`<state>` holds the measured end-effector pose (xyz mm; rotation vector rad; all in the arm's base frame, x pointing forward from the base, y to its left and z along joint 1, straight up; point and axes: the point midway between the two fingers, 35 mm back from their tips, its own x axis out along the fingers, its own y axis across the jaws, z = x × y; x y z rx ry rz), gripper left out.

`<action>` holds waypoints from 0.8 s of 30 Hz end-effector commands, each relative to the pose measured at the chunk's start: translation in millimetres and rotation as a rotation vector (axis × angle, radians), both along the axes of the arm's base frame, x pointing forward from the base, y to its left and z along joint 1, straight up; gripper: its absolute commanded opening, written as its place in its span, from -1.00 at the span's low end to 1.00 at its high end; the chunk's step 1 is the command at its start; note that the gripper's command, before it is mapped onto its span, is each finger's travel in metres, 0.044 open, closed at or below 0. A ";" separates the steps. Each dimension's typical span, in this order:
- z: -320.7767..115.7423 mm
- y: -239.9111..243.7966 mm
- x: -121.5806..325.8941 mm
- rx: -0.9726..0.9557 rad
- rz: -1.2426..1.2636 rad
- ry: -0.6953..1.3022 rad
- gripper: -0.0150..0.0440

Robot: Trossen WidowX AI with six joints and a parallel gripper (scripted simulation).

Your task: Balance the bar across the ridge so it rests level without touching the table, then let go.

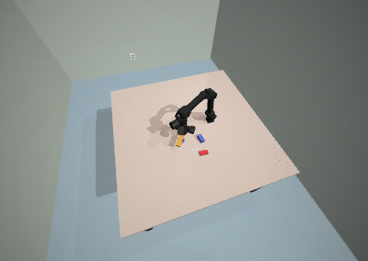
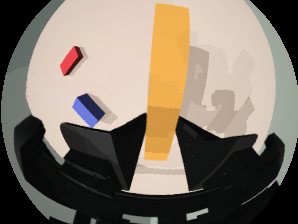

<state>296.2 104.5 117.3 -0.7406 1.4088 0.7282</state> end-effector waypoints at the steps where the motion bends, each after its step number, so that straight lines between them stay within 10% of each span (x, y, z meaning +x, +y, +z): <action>1: -5.5 0.6 0.2 0.004 -0.005 0.000 -0.49; 24: -19.3 0.5 -0.1 0.004 -0.006 0.000 -0.49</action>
